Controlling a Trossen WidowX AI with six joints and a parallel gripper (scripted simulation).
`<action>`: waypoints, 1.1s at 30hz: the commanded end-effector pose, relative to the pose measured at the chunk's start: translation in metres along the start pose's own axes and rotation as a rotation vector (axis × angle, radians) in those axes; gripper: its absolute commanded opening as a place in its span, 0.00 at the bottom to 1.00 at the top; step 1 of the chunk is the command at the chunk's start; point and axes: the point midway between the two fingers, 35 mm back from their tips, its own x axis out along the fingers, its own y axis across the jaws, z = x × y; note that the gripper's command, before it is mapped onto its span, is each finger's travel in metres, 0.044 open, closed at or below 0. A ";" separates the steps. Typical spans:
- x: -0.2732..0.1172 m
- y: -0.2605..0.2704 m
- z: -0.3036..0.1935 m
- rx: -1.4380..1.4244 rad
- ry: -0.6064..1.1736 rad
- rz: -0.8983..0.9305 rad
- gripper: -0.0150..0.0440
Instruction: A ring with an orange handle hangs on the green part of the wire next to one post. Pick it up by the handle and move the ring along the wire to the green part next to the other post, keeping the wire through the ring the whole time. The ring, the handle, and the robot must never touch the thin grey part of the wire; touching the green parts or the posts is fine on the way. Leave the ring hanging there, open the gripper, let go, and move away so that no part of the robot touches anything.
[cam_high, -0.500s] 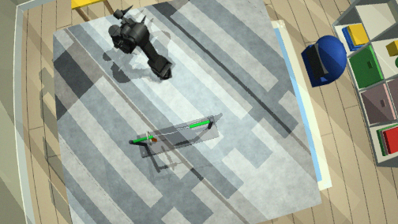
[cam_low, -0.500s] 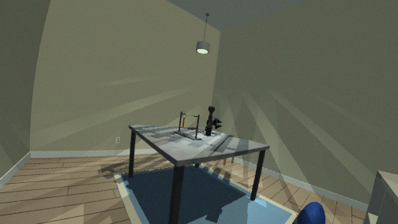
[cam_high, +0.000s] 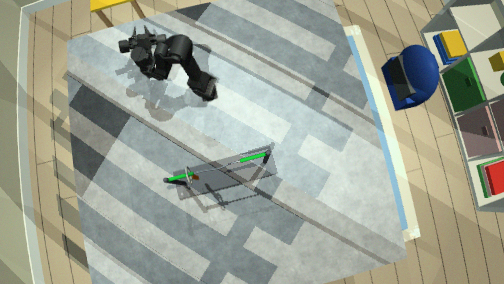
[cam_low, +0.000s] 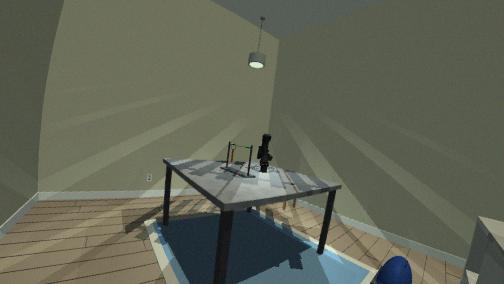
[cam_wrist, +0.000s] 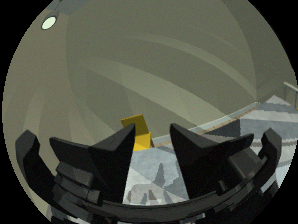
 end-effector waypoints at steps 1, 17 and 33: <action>-0.037 0.046 -0.024 -0.132 0.121 0.315 0.53; -0.273 0.111 -0.088 -0.448 0.396 1.541 0.53; -0.475 -0.041 -0.062 -0.426 0.499 2.792 0.53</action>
